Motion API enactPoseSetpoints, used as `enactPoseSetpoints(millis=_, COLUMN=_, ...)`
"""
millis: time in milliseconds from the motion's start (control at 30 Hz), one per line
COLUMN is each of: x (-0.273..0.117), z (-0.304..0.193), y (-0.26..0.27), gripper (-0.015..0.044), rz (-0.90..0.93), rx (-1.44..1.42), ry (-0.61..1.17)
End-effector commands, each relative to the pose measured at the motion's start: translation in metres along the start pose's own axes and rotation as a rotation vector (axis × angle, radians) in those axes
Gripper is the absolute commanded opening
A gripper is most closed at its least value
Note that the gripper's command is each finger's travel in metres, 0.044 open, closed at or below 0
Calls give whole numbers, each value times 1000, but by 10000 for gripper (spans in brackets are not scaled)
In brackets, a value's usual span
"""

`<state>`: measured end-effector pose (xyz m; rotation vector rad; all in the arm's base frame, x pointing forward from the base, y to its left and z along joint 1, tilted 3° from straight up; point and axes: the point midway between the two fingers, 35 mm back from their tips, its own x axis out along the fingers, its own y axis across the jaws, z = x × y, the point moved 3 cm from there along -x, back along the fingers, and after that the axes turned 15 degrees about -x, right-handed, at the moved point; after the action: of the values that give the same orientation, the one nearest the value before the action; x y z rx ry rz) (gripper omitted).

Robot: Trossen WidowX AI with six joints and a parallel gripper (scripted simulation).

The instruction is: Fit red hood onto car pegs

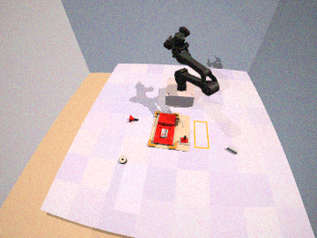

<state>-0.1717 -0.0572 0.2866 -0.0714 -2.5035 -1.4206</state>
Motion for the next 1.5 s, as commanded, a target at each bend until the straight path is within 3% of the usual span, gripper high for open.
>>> enactPoseSetpoints(millis=0, x=0, z=-27, y=-25, gripper=440, rz=-148, rx=-275, ry=134)
enactPoseSetpoints(millis=200, x=-13, z=-69, y=-62, gripper=440, rz=-297, rx=-687, ry=420)
enactPoseSetpoints(millis=433, x=-48, z=-110, y=-99, gripper=440, rz=-327, rx=-1139, ry=814)
enactPoseSetpoints(millis=633, x=-98, z=-141, y=-127, gripper=440, rz=-198, rx=-1533, ry=1245)
enactPoseSetpoints(millis=800, x=-147, z=-158, y=-143, gripper=440, rz=49, rx=-1809, ry=1624)
enactPoseSetpoints(millis=967, x=-202, z=-165, y=-152, gripper=440, rz=443, rx=-2007, ry=1991)
enactPoseSetpoints(millis=1100, x=-247, z=-163, y=-154, gripper=440, rz=874, rx=-2082, ry=2250)
enactPoseSetpoints(millis=1300, x=-312, z=-146, y=-151, gripper=440, rz=1720, rx=-1985, ry=2510)
enactPoseSetpoints(millis=1467, x=-360, z=-120, y=-142, gripper=440, rz=2537, rx=-1646, ry=2519)
